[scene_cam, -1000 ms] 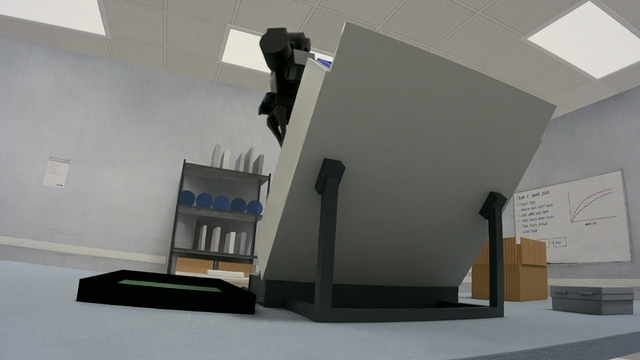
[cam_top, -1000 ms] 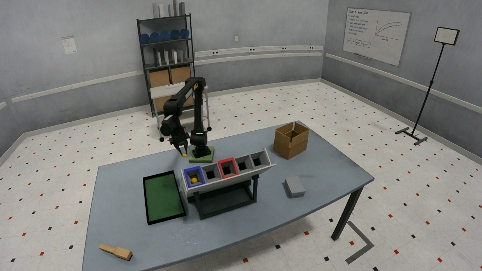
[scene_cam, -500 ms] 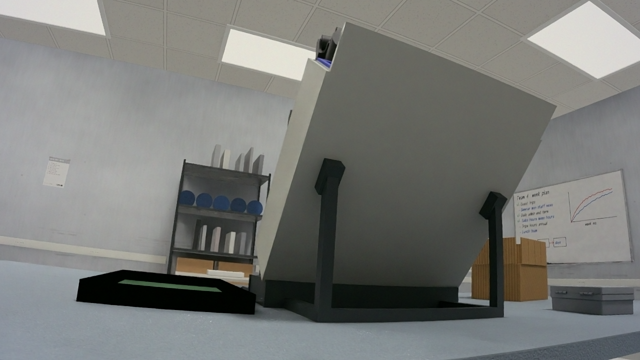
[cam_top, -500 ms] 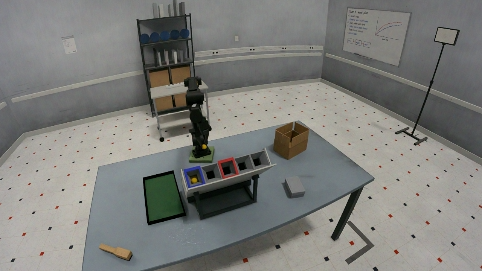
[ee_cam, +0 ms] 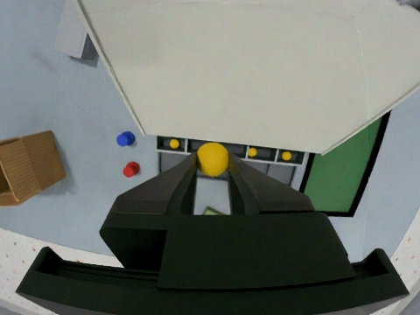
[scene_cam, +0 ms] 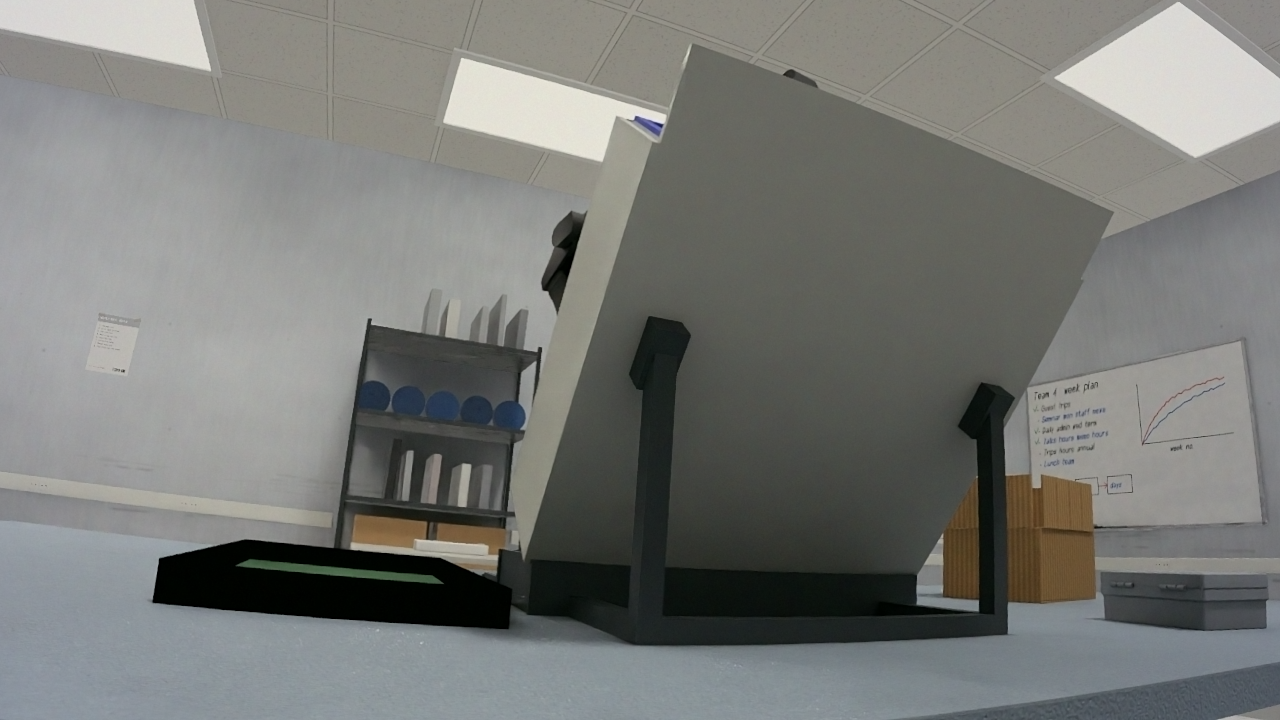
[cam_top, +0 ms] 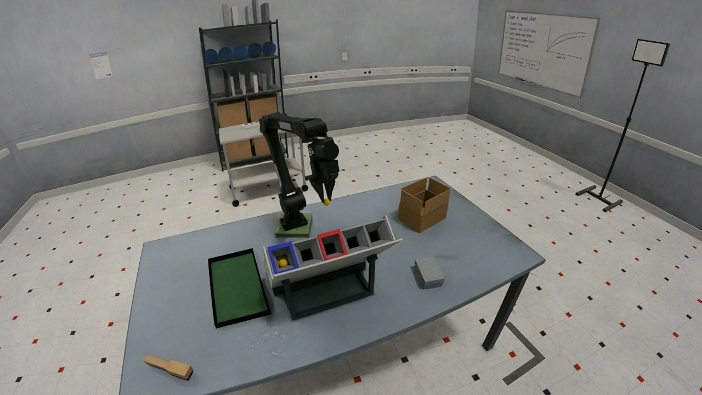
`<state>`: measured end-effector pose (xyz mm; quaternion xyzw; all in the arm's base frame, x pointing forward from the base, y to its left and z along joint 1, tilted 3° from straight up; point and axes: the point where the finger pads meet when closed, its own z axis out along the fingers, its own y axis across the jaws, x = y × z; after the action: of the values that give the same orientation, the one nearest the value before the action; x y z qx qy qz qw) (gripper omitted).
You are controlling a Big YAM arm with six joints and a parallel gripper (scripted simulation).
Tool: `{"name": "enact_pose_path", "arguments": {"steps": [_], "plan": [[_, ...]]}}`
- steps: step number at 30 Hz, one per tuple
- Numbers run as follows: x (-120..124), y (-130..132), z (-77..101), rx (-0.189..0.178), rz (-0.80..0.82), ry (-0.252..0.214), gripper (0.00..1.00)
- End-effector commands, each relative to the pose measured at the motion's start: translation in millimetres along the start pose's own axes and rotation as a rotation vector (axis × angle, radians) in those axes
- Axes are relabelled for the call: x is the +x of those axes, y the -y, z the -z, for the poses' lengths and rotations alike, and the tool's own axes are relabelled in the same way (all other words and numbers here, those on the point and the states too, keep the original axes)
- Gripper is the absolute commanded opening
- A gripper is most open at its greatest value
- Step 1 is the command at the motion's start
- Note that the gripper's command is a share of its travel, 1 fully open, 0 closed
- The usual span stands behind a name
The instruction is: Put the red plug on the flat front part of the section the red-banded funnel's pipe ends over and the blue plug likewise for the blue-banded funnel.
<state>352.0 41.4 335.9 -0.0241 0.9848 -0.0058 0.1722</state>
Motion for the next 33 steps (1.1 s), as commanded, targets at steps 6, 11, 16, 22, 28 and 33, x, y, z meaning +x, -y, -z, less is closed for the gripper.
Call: {"name": "enact_pose_path", "arguments": {"steps": [6,11,16,22,28,33], "plan": [[-47.0,-46.6,37.1,0.019,-0.082,0.107,0.0],[-61.0,-77.4,48.0,0.032,-0.092,0.137,0.0],[-66.6,-89.8,52.3,0.037,-0.097,0.148,0.0],[-66.7,-90.1,52.1,0.035,-0.098,0.148,0.0],[-66.7,-90.4,51.9,0.033,-0.099,0.147,0.0],[-66.8,-90.5,51.9,0.033,-0.098,0.145,0.0]]}}
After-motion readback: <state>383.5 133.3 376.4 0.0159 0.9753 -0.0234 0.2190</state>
